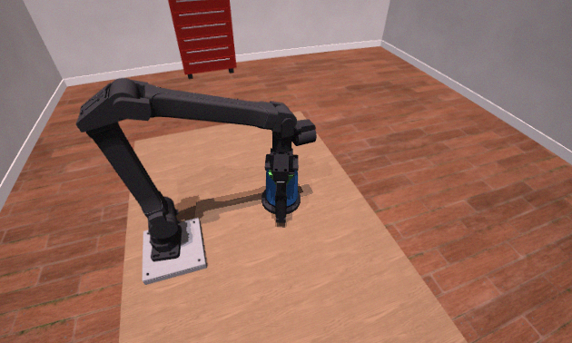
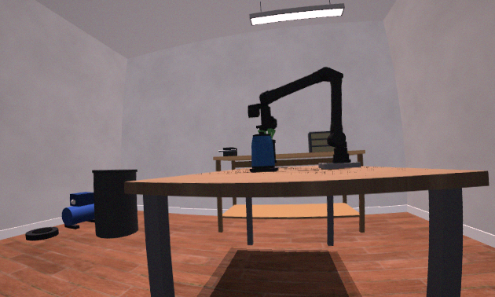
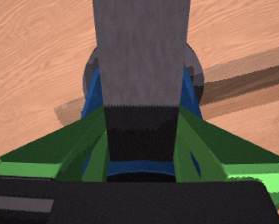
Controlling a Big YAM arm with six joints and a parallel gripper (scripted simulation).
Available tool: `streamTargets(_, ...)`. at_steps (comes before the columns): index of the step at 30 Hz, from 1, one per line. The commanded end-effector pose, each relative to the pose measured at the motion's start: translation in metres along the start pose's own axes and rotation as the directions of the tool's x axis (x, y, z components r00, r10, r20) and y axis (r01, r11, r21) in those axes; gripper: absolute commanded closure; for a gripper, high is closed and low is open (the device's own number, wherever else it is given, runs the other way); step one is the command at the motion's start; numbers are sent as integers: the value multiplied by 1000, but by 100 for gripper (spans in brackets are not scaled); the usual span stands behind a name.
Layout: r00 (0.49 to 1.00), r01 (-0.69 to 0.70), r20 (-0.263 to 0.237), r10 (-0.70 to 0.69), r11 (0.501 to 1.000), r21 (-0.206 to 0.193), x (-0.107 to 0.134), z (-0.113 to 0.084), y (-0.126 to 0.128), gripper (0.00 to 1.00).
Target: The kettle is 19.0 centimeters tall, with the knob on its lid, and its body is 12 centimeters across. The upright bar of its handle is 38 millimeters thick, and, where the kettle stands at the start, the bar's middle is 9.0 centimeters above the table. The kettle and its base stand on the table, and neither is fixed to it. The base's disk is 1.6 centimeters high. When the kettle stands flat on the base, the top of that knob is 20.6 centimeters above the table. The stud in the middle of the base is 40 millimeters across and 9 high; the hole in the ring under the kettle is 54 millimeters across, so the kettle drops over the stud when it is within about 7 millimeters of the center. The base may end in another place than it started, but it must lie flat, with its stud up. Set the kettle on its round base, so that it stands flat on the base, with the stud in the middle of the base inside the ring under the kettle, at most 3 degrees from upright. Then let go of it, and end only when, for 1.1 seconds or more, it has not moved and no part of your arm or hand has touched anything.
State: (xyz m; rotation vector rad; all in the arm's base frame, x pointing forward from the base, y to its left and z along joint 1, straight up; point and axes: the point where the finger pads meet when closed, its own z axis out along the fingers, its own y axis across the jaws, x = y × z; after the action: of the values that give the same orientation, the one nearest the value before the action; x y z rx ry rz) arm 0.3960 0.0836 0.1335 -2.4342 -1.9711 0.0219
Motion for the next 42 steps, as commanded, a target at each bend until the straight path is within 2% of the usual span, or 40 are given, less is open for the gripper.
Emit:
streamTargets(1, 1000, 1, -21, -2, 999, -43, 3, -12, 12, 100)
streamTargets(4, 1000, 1, -21, -2, 999, -43, 3, -12, 12, 100)
streamTargets(5, 1000, 1, -21, -2, 999, -43, 3, -12, 12, 26)
streamTargets(42, 1000, 1, -19, -2, 999, -41, 3, -11, 12, 26)
